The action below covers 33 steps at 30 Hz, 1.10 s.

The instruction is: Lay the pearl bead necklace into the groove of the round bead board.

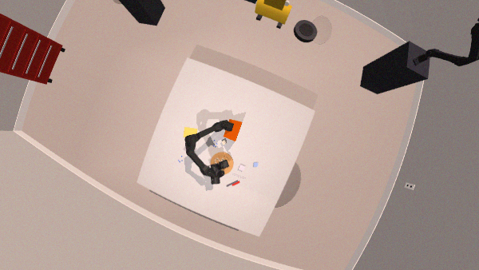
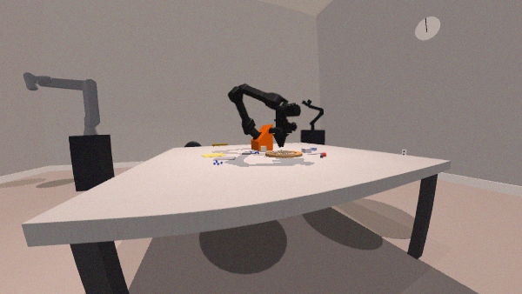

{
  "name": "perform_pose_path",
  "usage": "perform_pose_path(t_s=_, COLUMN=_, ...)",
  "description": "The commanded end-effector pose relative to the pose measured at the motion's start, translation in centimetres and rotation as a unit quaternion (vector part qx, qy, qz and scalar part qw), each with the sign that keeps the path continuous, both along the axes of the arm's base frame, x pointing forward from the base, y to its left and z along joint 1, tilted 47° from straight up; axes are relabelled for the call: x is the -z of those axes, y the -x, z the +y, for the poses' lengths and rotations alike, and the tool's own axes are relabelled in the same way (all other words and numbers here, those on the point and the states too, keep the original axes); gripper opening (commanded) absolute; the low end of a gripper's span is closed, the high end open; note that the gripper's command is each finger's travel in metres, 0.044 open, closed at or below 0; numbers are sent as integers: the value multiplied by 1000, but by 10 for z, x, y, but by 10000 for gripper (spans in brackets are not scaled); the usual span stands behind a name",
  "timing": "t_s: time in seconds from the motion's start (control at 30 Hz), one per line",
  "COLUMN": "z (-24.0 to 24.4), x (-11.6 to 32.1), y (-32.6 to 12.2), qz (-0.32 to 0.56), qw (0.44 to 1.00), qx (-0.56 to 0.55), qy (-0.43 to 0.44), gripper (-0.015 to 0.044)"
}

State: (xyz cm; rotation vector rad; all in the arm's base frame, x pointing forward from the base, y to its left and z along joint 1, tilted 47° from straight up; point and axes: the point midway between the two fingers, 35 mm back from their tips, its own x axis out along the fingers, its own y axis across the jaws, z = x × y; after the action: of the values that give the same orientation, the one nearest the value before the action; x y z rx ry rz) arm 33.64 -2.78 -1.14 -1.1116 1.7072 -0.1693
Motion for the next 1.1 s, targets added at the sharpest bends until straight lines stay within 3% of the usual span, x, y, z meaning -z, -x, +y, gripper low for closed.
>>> perform_pose_path(t_s=0.0, z=28, x=18, y=-38, qz=-192, qw=965, qx=181, qy=4, gripper=120)
perform_pose_path(t_s=1.07, z=17, x=32, y=-42, qz=-213, qw=957, qx=197, qy=2, gripper=120)
